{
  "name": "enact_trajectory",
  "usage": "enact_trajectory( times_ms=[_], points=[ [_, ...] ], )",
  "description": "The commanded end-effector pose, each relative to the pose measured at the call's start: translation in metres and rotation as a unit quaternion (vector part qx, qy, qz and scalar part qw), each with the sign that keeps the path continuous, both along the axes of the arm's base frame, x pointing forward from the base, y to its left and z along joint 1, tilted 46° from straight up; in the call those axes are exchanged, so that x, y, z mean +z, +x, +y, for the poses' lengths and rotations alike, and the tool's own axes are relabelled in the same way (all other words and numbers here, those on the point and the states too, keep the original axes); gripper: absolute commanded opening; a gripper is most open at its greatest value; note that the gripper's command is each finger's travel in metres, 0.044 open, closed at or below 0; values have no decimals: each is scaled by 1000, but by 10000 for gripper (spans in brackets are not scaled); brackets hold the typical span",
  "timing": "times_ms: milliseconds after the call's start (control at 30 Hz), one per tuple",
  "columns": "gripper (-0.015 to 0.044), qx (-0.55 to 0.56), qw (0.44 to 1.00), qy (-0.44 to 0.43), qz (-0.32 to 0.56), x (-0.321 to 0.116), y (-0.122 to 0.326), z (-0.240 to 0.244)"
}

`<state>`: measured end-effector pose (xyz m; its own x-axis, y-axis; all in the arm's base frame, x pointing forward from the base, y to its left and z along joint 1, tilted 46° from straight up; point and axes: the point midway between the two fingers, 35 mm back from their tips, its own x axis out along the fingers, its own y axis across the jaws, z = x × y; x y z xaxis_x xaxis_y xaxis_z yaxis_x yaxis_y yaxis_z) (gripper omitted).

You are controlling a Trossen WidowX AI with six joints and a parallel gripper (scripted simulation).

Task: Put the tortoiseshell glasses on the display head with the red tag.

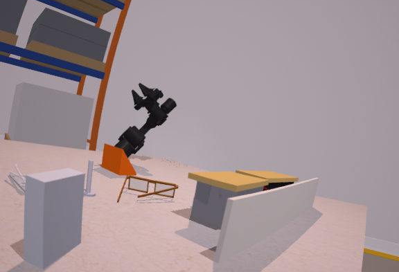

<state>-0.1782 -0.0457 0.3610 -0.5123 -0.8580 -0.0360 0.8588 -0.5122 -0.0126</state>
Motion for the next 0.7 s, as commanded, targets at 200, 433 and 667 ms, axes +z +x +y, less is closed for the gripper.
enact_trajectory(
  times_ms=[200,433,667],
  points=[
    [440,0,1000,0,0,0,0,0],
    [282,92,980,119,127,12,67,-46],
    [200,235,897,261,268,-5,166,-103]
  ],
)
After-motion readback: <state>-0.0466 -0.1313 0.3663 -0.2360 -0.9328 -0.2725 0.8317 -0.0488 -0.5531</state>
